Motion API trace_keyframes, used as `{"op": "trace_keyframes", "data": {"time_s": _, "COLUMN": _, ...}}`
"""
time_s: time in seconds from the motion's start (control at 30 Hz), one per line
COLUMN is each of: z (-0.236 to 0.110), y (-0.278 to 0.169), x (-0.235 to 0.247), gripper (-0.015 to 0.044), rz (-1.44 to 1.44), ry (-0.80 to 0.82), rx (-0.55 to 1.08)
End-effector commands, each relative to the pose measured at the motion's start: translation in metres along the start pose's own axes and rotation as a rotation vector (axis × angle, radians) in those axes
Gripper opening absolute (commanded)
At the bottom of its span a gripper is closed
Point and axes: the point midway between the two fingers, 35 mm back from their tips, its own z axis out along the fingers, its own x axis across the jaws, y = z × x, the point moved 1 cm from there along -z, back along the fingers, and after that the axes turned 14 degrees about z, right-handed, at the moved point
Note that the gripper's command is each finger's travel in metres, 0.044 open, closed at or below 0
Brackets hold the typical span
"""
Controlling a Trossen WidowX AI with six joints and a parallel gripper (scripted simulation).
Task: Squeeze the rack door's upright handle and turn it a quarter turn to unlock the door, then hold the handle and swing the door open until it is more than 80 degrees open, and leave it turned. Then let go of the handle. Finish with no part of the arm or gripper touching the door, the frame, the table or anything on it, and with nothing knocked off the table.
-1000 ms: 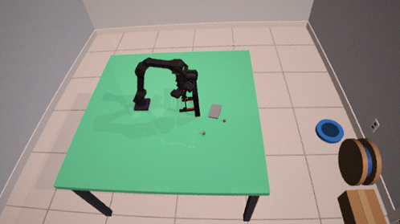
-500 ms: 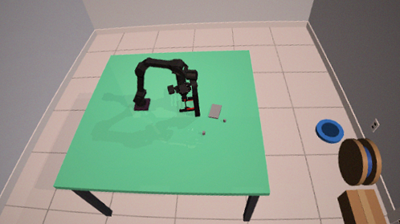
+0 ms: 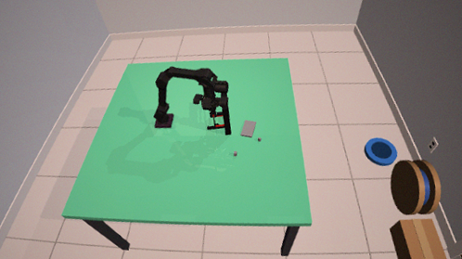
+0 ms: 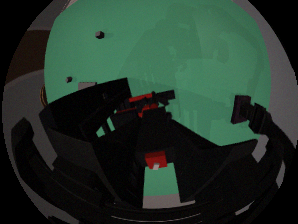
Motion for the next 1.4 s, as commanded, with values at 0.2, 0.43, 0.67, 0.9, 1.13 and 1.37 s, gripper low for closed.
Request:
{"op": "trace_keyframes", "data": {"time_s": 0.2, "z": 0.0013, "y": -0.0016, "x": -0.0003, "gripper": 0.0041, "rz": 0.041, "ry": -0.005, "rx": 0.009}}
{"op": "trace_keyframes", "data": {"time_s": 0.43, "z": 0.0013, "y": -0.0016, "x": -0.0003, "gripper": 0.0225, "rz": 0.041, "ry": -0.005, "rx": 0.009}}
{"op": "trace_keyframes", "data": {"time_s": 0.67, "z": 0.0013, "y": -0.0016, "x": -0.0003, "gripper": 0.0287, "rz": -0.082, "ry": -0.004, "rx": 0.009}}
{"op": "trace_keyframes", "data": {"time_s": 0.9, "z": 0.0012, "y": -0.0017, "x": -0.0003, "gripper": 0.0287, "rz": -0.429, "ry": -0.001, "rx": 0.010}}
{"op": "trace_keyframes", "data": {"time_s": 1.13, "z": 0.0012, "y": -0.0017, "x": -0.0003, "gripper": 0.0287, "rz": -0.776, "ry": 0.000, "rx": 0.010}}
{"op": "trace_keyframes", "data": {"time_s": 1.37, "z": 0.0012, "y": -0.0017, "x": -0.0003, "gripper": 0.0287, "rz": -1.122, "ry": 0.002, "rx": 0.010}}
